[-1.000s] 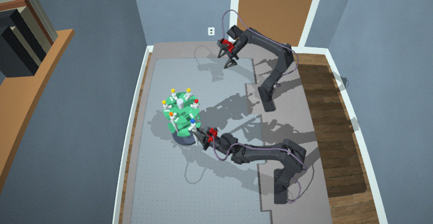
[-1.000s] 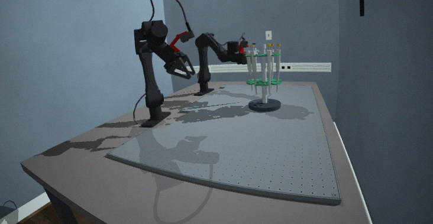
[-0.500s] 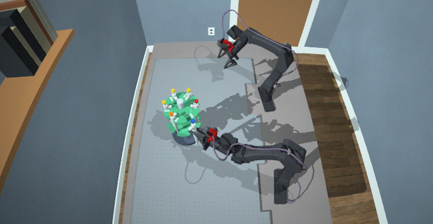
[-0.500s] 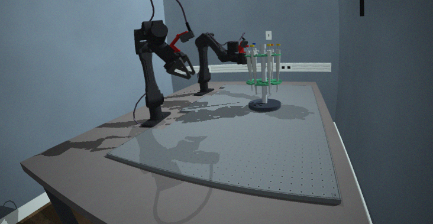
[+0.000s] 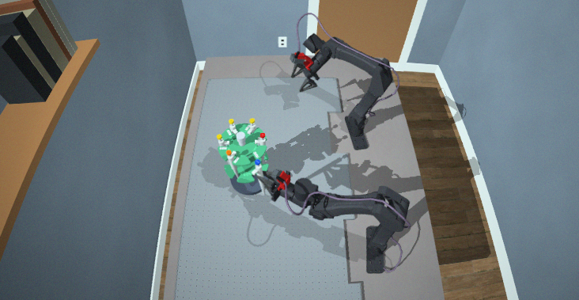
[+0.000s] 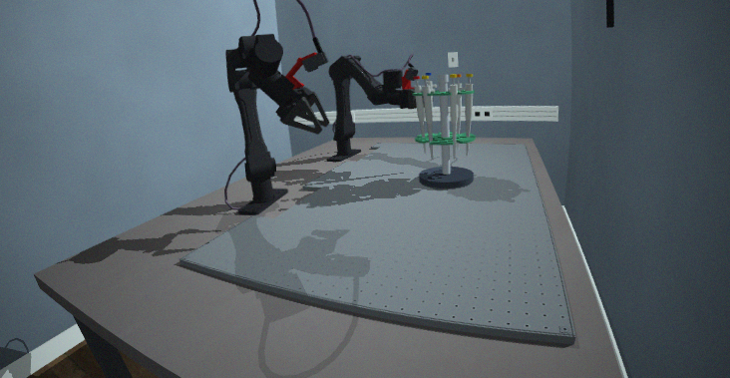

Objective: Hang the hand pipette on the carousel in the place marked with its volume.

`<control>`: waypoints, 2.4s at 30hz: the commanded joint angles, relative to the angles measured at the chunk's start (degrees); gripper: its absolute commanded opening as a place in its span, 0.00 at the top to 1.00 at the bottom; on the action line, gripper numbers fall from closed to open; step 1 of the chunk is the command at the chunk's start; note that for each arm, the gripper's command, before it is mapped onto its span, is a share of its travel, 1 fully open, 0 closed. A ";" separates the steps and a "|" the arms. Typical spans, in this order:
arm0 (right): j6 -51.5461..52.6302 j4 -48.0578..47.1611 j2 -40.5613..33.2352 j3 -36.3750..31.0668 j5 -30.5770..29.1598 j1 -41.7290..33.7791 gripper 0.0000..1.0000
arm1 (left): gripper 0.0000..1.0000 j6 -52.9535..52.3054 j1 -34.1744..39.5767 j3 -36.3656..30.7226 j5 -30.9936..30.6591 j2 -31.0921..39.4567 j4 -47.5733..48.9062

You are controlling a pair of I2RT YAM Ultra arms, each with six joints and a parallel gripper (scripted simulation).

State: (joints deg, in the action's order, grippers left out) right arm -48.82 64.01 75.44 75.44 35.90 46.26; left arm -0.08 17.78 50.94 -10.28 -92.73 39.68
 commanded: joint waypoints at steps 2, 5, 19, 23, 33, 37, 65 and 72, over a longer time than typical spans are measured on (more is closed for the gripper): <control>-0.28 -0.82 0.01 1.40 1.21 0.48 0.00 | 0.88 0.26 0.30 2.32 0.17 2.42 0.79; -0.28 -0.82 0.01 1.40 1.21 0.48 0.00 | 0.88 0.26 0.30 2.32 0.17 2.42 0.79; -0.28 -0.82 0.01 1.40 1.21 0.48 0.00 | 0.88 0.30 0.77 2.29 0.50 3.19 0.51; -0.28 -0.82 0.01 1.40 1.21 0.48 0.00 | 0.88 0.30 0.77 2.30 0.51 3.19 0.50; -0.28 -0.82 0.01 1.40 1.21 0.48 0.00 | 0.88 0.30 0.77 2.30 0.51 3.19 0.50; -0.28 -0.82 0.01 1.40 1.21 0.48 0.00 | 0.88 0.30 0.77 2.30 0.51 3.19 0.50; -0.28 -0.82 0.01 1.40 1.21 0.48 0.00 | 0.88 0.30 0.77 2.30 0.51 3.19 0.50; -0.28 -0.82 0.01 1.40 1.21 0.48 0.00 | 0.88 0.28 1.51 3.47 1.40 0.12 0.10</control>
State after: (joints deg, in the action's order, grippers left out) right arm -48.82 64.01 75.44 75.44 35.90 46.26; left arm -0.08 18.28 51.20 -9.72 -92.12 38.68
